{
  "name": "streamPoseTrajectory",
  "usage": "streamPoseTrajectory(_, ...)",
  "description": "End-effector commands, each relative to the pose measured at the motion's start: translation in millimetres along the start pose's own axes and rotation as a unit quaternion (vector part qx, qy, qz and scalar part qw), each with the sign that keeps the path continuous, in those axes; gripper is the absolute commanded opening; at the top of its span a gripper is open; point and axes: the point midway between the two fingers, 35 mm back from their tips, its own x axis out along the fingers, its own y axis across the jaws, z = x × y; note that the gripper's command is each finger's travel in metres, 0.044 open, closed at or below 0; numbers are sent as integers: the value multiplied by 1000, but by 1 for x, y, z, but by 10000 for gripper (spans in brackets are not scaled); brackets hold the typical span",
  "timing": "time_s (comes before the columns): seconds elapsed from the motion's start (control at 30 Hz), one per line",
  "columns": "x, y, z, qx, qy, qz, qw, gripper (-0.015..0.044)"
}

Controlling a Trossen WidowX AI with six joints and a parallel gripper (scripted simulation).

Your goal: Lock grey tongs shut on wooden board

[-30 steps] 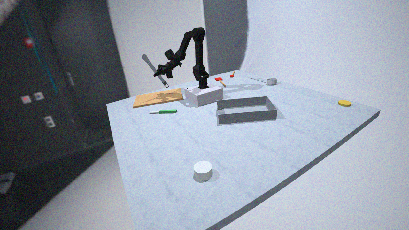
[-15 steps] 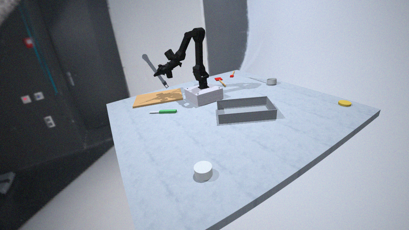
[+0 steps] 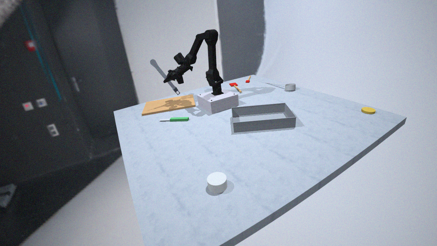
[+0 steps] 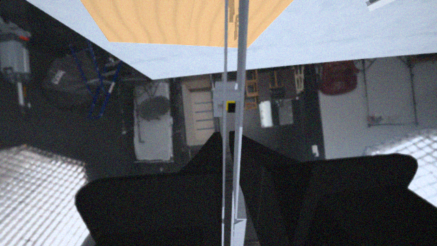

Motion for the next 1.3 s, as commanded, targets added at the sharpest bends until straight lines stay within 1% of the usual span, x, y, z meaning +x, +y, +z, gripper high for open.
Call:
streamPoseTrajectory(0.0,9,4,0,8,-29,2,1000,-150)
streamPoseTrajectory(0.63,41,13,15,48,-206,10,977,-150)
streamPoseTrajectory(1.27,50,5,25,32,-395,9,918,-150)
